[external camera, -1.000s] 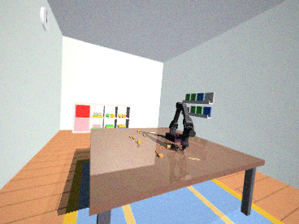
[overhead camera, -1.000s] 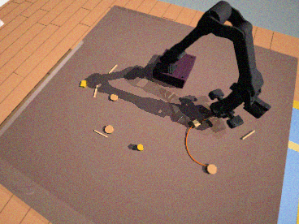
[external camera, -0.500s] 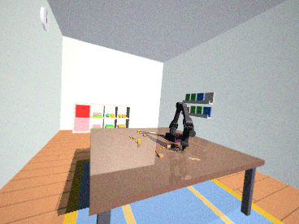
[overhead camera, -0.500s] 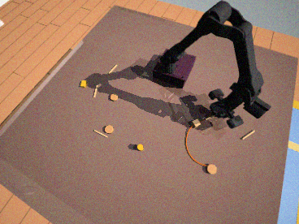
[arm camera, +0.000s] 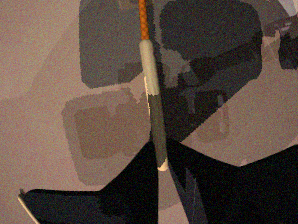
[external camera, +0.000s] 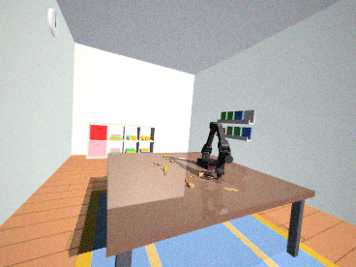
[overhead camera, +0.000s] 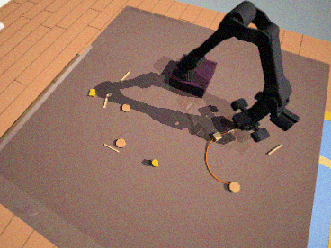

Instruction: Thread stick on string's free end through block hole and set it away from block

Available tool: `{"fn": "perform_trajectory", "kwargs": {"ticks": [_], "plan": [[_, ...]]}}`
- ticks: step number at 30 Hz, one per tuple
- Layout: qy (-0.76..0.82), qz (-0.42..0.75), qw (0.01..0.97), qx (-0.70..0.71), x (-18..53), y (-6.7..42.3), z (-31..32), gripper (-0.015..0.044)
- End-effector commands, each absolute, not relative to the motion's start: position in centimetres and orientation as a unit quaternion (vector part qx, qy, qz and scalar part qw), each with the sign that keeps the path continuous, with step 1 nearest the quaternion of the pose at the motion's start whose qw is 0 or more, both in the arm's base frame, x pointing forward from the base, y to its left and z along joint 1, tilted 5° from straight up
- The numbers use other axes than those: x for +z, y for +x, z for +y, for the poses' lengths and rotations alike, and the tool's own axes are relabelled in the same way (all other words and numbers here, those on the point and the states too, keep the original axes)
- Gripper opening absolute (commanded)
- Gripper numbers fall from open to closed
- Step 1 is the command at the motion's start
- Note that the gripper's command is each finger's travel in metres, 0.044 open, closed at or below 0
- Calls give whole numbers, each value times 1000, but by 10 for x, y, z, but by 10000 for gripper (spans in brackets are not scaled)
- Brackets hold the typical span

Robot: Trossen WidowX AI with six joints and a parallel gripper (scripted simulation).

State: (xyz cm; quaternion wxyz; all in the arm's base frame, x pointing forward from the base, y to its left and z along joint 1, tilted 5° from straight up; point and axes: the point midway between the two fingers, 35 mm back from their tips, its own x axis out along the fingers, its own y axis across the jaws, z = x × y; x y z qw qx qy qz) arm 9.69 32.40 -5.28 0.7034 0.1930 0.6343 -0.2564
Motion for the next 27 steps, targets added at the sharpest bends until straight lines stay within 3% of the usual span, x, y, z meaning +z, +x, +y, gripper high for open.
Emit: {"fn": "perform_trajectory", "kwargs": {"ticks": [1, 19, 27], "plan": [[194, 638, 700, -255, -56, 94, 327, 0], [194, 638, 700, -255, -56, 94, 327, 0], [194, 634, 704, -256, -43, 98, 326, 210]]}}
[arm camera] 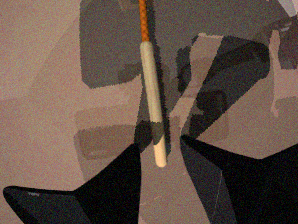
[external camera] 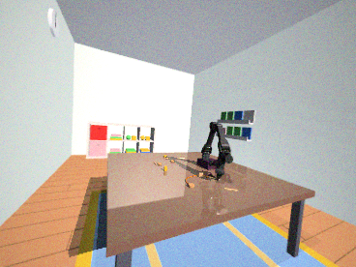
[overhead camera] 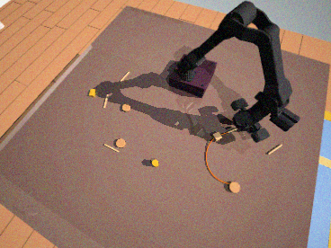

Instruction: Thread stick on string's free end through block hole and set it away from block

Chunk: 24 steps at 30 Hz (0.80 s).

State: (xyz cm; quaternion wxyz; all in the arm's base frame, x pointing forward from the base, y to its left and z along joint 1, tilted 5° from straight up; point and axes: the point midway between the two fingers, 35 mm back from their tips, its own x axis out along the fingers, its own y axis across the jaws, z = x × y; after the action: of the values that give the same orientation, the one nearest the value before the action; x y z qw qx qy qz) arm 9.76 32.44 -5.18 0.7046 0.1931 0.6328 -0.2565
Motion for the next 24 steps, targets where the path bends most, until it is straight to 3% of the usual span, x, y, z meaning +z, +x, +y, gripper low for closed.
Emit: {"fn": "perform_trajectory", "kwargs": {"ticks": [1, 5, 11, 20, 24], "plan": [[194, 634, 704, -255, -30, 98, 328, 210], [198, 633, 705, -252, 25, 100, 331, 210], [198, 632, 705, -252, 27, 100, 331, 210], [201, 634, 704, -250, 43, 101, 335, 440], [201, 634, 704, -250, 53, 101, 335, 440]]}}
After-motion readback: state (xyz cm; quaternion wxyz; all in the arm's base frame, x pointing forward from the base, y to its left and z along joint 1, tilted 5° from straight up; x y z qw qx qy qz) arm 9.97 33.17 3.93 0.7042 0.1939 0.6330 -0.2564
